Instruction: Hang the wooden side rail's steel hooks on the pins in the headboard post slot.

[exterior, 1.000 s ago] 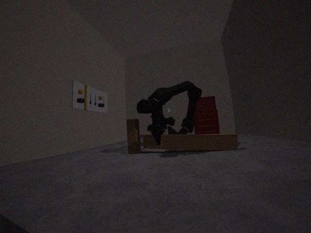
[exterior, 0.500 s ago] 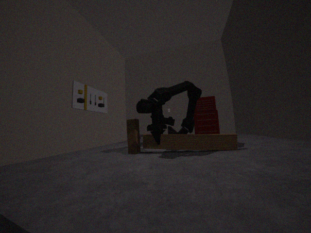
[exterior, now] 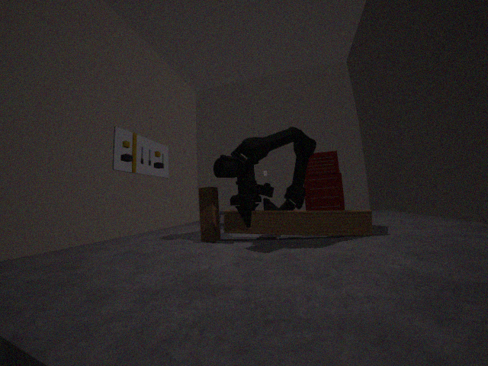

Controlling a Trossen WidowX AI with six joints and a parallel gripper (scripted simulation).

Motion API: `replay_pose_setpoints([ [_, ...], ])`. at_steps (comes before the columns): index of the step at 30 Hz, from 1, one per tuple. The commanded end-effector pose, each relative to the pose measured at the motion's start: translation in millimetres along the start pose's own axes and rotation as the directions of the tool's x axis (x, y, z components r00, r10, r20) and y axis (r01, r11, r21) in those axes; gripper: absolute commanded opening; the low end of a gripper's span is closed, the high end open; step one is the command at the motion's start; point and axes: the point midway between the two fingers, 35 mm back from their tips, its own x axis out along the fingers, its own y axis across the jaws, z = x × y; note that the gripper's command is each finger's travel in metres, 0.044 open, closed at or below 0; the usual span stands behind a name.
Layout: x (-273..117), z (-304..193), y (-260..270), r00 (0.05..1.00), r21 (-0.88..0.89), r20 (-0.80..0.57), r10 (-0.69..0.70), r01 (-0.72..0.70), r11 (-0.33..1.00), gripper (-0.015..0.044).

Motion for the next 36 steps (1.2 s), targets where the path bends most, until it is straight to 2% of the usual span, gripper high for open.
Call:
replay_pose_setpoints([
  [1, -4.5, -4.2, -0.9, 1.000, -0.002, -0.008, -0.013, 0.013, 1.000, 0.0000],
  [36, -2.1, -7.7, 1.3, 1.000, -0.002, -0.008, -0.013, 0.013, 1.000, 0.0000],
])
